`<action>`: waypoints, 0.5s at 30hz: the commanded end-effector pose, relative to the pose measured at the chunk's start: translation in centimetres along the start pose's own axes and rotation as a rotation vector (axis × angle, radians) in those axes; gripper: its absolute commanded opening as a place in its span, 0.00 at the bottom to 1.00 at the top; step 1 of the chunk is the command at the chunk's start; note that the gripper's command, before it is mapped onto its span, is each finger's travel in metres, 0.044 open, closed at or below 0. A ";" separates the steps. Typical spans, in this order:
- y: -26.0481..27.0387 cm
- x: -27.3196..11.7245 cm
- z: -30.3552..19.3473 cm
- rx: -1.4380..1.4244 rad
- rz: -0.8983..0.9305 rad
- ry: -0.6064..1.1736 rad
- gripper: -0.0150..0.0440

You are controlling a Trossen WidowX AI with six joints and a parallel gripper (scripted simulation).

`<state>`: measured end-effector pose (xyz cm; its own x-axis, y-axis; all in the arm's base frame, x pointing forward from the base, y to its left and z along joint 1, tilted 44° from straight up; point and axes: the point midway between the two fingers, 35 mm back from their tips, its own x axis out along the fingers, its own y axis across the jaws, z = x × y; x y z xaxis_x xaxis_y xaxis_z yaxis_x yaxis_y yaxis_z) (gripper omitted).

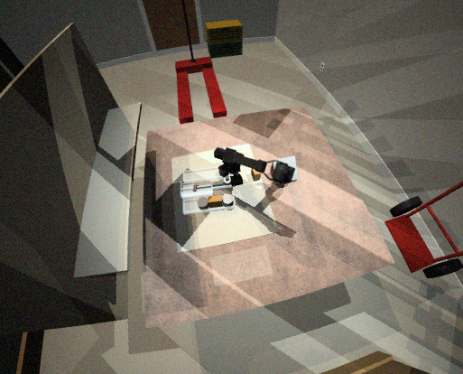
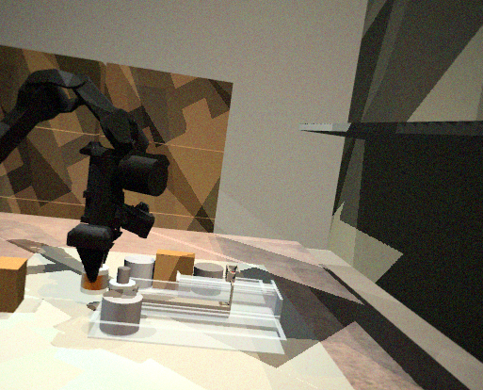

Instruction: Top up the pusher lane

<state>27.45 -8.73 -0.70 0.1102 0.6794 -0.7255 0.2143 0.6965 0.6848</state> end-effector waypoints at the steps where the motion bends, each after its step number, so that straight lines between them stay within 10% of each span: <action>1: 0.1 0.0 0.3 0.000 0.002 -0.004 0.25; 15: 0.1 0.0 1.0 -0.001 0.001 -0.004 0.25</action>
<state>27.87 -8.78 -0.81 0.1054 0.6822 -0.7236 0.2198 0.6937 0.6860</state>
